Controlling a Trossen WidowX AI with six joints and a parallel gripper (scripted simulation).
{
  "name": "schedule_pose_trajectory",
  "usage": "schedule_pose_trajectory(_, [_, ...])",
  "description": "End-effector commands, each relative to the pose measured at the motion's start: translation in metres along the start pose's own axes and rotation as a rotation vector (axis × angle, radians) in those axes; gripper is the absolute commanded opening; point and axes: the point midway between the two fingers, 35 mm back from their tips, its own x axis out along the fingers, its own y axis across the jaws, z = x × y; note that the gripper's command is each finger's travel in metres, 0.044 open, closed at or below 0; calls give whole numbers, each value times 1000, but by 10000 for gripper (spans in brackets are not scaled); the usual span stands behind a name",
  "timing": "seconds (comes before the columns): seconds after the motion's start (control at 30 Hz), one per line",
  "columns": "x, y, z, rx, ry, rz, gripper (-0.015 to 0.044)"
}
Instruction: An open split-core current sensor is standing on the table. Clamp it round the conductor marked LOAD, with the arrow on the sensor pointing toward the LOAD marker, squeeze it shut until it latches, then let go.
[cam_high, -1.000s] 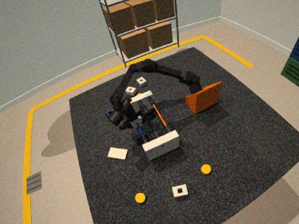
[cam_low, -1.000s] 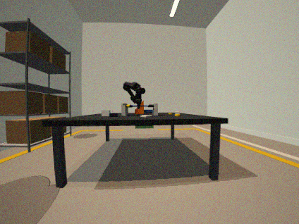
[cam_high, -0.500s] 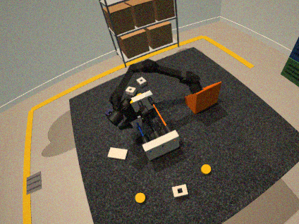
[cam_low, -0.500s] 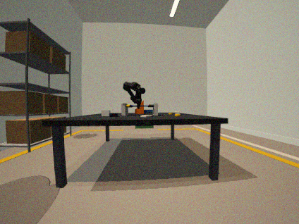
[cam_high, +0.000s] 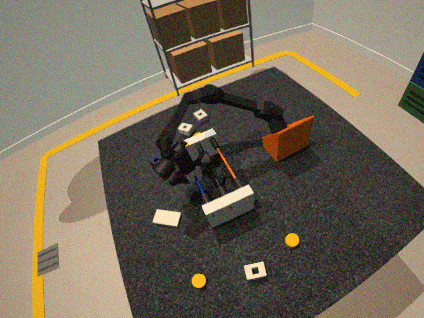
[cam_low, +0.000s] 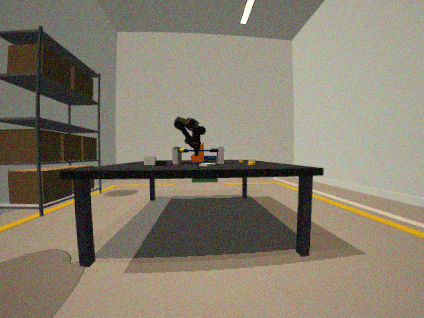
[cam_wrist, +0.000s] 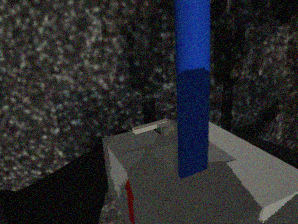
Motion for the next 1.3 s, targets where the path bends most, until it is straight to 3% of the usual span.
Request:
schedule_pose_trajectory(0.0, [3,1,0,-6,-4,4,0])
schedule_pose_trajectory(0.33, [1,0,0,-1,0,-2,263])
schedule_pose_trajectory(1.27, [1,0,0,-1,0,-2,251])
